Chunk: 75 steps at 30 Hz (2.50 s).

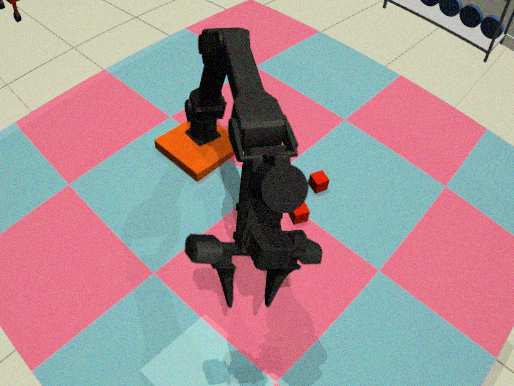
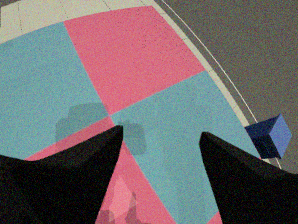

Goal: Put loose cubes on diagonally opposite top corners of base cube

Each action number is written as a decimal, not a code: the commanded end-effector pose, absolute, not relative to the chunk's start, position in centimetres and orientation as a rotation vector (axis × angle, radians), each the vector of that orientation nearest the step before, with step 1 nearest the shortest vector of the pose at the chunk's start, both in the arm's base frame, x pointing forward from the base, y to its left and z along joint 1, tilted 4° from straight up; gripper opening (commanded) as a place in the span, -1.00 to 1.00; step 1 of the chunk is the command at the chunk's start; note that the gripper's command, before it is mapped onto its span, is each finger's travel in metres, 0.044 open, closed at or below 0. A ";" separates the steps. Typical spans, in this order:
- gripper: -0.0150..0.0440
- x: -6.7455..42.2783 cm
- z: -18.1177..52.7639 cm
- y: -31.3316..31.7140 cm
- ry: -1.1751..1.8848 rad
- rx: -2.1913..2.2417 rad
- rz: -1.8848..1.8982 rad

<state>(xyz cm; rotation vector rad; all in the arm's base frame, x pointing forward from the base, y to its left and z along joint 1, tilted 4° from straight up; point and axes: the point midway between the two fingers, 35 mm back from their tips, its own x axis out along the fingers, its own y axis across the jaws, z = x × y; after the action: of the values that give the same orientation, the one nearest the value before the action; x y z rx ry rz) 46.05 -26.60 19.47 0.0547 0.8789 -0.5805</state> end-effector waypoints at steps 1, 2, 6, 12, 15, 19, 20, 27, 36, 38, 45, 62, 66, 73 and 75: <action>0.41 43.0 17.0 -21.8 1.032 0.228 -0.527; 0.41 42.1 16.4 -20.6 1.077 0.274 -0.518; 0.41 37.8 14.5 -15.6 1.269 0.455 -0.506; 0.41 32.2 13.5 -10.4 1.502 0.643 -0.539; 0.41 32.2 13.5 -10.4 1.502 0.643 -0.539; 0.41 32.2 13.0 -10.4 1.502 0.643 -0.539; 0.41 32.3 12.3 -10.3 1.502 0.643 -0.539; 0.41 32.3 7.4 -10.0 1.502 0.643 -0.539; 0.41 32.3 5.8 -9.9 1.502 0.643 -0.539; 0.41 32.3 5.7 -9.9 1.502 0.643 -0.539; 0.41 32.3 4.7 -9.8 1.502 0.643 -0.539; 0.23 32.3 2.5 -9.7 1.502 0.643 -0.539; -0.13 32.3 2.5 -9.7 1.502 0.643 -0.539; -0.14 32.4 3.3 -9.8 1.502 0.643 -0.539; -0.14 32.5 3.9 -9.8 1.502 0.643 -0.539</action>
<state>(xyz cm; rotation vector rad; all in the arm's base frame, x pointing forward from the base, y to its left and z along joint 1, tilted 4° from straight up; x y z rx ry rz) 32.04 -9.69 2.85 0.6385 1.5161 -0.5425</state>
